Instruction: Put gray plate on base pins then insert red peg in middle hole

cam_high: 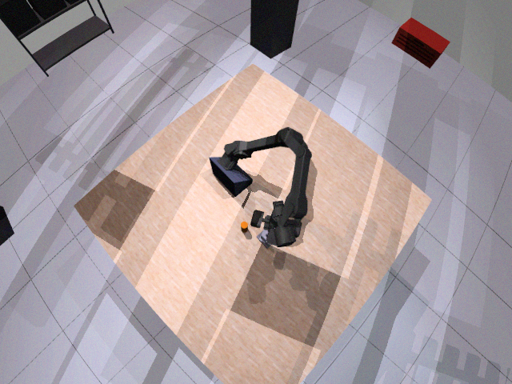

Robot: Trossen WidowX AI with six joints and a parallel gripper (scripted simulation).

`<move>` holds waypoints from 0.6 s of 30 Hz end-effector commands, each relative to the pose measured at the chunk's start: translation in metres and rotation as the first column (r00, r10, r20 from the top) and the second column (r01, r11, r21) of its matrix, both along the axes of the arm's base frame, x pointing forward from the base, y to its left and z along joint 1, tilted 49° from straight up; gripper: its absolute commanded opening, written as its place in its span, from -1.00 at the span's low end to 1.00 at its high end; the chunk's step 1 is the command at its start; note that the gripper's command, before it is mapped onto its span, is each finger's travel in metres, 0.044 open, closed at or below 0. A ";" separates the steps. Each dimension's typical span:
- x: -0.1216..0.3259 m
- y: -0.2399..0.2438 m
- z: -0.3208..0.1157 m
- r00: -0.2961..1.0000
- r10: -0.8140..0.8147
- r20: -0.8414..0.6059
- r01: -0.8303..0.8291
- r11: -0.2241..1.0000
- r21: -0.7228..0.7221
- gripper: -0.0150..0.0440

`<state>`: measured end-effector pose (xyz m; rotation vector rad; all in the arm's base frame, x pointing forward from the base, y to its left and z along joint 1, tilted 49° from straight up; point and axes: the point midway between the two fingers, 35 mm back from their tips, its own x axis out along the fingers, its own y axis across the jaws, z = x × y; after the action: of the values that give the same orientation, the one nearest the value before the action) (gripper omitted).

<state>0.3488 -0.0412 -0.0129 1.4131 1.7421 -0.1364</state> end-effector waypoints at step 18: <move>0.000 0.001 -0.001 1.000 0.001 0.000 -0.001 1.000 0.000 -0.05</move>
<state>0.3484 -0.0405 -0.0135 1.4124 1.7423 -0.1362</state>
